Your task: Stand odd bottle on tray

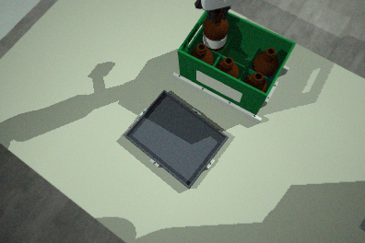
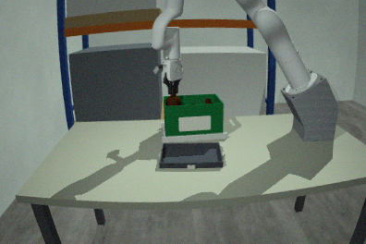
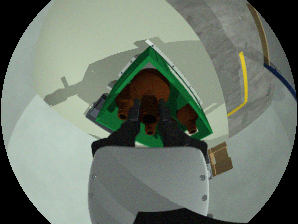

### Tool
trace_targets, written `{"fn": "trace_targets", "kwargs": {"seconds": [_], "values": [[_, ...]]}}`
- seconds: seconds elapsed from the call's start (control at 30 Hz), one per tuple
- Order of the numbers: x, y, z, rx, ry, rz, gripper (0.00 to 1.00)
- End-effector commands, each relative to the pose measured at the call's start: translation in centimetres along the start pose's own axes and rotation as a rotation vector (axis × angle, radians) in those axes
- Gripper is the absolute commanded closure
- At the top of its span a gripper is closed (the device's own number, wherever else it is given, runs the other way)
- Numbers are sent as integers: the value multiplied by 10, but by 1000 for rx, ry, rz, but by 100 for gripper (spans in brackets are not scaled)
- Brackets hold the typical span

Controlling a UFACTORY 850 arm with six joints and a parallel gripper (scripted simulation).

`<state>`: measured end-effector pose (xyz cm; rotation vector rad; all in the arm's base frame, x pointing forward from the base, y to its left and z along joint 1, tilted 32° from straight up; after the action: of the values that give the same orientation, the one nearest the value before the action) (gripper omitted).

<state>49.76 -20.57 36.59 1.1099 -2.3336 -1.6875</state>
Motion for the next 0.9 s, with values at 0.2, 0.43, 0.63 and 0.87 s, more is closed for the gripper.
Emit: {"fn": "trace_targets", "kwargs": {"seconds": [0.2, 0.43, 0.63, 0.87], "values": [[-1, 12, -1, 2, 0, 1, 100], [-1, 17, -1, 2, 0, 0, 100], [-1, 20, -1, 2, 0, 0, 100], [-1, 21, -1, 2, 0, 1, 100]]}}
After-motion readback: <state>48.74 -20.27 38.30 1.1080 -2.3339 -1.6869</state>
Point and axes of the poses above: the point where the finger pads meet when closed, its own y axis back along the fingers, its own x axis across the jaws, z = x × y, the point moved 7 cm from there along y, back along the fingers, and after that the axes turned 6 degrees about -y, right-handed, at the moved point
